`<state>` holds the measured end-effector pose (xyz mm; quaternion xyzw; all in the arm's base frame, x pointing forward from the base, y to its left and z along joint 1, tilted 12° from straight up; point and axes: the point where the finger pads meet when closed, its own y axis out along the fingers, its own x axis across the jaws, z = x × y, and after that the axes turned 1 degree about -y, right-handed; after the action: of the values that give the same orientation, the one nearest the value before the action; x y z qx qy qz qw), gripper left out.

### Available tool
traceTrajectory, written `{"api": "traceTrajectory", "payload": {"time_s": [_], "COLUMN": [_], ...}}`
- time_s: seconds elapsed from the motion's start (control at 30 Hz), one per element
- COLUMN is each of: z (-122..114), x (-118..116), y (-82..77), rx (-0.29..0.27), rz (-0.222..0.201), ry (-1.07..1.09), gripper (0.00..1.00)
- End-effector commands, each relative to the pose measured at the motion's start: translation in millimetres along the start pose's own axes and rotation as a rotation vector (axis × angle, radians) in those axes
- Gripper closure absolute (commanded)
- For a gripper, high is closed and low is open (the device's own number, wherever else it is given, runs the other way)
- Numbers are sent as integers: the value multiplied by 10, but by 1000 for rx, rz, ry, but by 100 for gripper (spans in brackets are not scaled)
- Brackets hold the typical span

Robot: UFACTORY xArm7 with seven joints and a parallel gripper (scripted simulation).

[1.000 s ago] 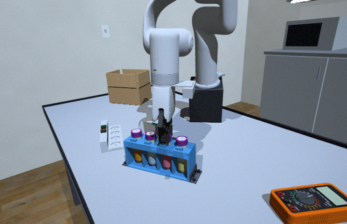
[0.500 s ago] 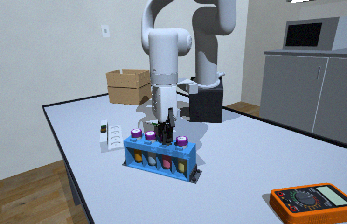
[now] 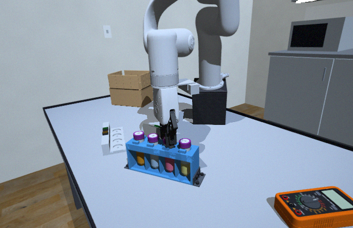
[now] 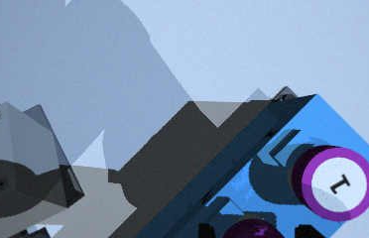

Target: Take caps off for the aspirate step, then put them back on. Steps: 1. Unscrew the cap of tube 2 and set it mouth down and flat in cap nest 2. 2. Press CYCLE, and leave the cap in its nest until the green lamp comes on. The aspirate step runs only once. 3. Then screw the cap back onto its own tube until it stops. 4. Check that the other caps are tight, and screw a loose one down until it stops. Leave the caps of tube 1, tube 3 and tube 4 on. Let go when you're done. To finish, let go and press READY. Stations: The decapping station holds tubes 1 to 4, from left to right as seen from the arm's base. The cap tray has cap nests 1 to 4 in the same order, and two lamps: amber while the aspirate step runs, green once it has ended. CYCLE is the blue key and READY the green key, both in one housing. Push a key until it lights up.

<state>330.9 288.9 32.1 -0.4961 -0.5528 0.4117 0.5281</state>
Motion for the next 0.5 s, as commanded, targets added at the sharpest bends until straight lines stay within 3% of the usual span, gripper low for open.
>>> {"api": "traceTrajectory", "payload": {"time_s": [0.0, 0.23, 0.3, 0.47], "z": [-9, -9, -9, -9], "x": [9, 9, 9, 9], "y": [-9, -10, -10, -10], "rx": [-2, 0, 0, 1], "rz": [-2, -4, -4, -5], "ry": [244, 591, 591, 902], "gripper": [54, 54, 54, 54]}}
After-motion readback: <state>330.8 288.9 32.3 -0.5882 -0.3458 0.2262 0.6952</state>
